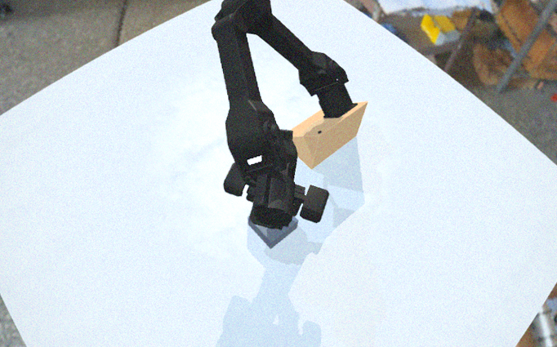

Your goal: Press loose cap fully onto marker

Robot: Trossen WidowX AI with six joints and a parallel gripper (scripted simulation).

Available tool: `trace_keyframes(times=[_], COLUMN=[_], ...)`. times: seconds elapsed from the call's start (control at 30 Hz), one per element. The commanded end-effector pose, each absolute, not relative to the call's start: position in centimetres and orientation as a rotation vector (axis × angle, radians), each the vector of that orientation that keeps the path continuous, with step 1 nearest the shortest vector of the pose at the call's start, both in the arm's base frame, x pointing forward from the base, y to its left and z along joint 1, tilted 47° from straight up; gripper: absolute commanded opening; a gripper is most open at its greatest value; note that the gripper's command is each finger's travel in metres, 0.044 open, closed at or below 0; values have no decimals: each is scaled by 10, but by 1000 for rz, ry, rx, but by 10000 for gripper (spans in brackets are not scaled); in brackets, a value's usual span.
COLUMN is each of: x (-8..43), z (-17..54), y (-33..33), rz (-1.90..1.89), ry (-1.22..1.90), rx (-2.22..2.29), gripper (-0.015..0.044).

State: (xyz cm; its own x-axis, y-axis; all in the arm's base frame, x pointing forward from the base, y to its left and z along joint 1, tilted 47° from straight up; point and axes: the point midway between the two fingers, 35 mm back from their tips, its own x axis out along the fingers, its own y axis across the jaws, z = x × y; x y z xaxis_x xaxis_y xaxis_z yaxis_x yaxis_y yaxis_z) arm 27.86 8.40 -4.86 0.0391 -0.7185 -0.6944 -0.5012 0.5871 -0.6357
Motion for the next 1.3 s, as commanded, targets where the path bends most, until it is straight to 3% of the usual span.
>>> trace_keyframes(times=[0.0, 0.57, 0.83, 1.03, 1.27], x=[279, 279, 276, 275, 275], z=[-49, -49, 1, 3, -5], y=[83, 84, 137, 138, 133], rz=[-223, -225, -221, -222, -586], ry=[1612, 1613, 1614, 1615, 1455], rx=[-1048, -1044, -1041, -1041, -663], gripper=[0, 440, 440, 440, 256])
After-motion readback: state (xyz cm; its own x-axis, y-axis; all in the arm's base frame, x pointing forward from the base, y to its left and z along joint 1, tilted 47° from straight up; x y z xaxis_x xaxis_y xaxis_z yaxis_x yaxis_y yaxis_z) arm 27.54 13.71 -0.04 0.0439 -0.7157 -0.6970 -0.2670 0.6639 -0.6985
